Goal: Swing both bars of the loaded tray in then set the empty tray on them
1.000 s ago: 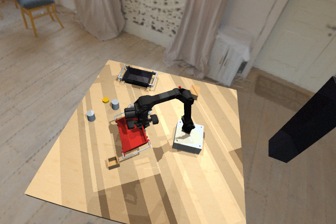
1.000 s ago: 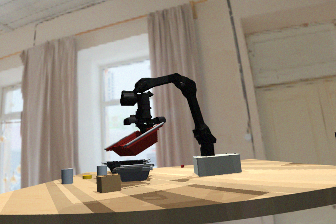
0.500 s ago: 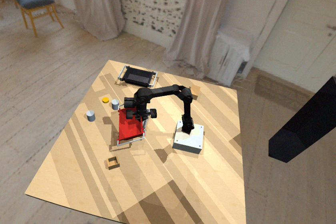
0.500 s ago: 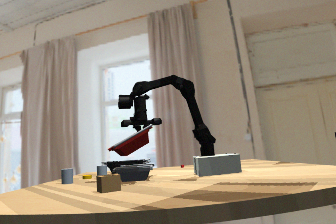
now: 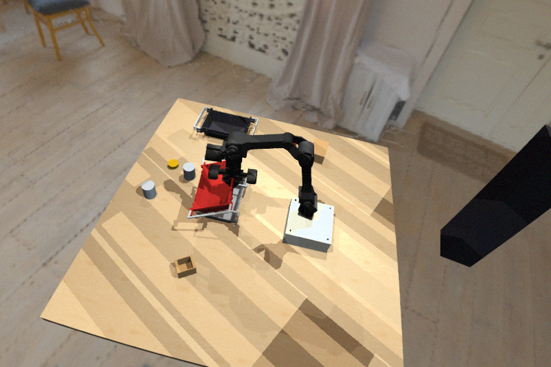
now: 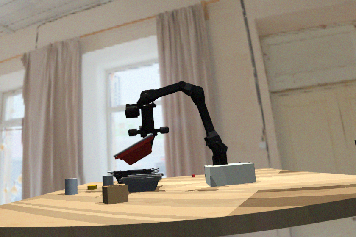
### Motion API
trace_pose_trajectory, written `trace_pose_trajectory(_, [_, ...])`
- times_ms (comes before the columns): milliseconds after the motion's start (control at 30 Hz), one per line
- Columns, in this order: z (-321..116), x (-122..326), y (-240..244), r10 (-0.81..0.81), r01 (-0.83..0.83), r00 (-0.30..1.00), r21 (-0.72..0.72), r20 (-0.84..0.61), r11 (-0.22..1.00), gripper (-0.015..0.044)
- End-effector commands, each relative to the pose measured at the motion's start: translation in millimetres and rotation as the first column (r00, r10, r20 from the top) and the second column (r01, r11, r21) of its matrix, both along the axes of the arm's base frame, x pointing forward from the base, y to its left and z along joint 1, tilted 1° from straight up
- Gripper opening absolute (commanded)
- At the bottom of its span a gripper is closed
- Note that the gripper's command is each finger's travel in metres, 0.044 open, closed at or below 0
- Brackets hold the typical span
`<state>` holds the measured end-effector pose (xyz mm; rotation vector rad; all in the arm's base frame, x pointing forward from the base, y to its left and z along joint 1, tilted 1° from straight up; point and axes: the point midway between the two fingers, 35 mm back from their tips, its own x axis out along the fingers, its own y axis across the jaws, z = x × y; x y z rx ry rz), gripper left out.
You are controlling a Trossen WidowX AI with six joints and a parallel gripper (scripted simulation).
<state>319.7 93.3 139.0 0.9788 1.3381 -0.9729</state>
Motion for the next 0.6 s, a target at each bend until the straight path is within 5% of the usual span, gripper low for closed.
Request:
trace_pose_trajectory(0, [4.0,6.5,-17.3,-0.059,0.059,0.998,-0.002,0.016,0.998,0.0000])
trace_pose_trajectory(567, [4.0,10.2,-34.9,-0.115,0.115,0.993,-0.002,0.017,0.993,0.0000])
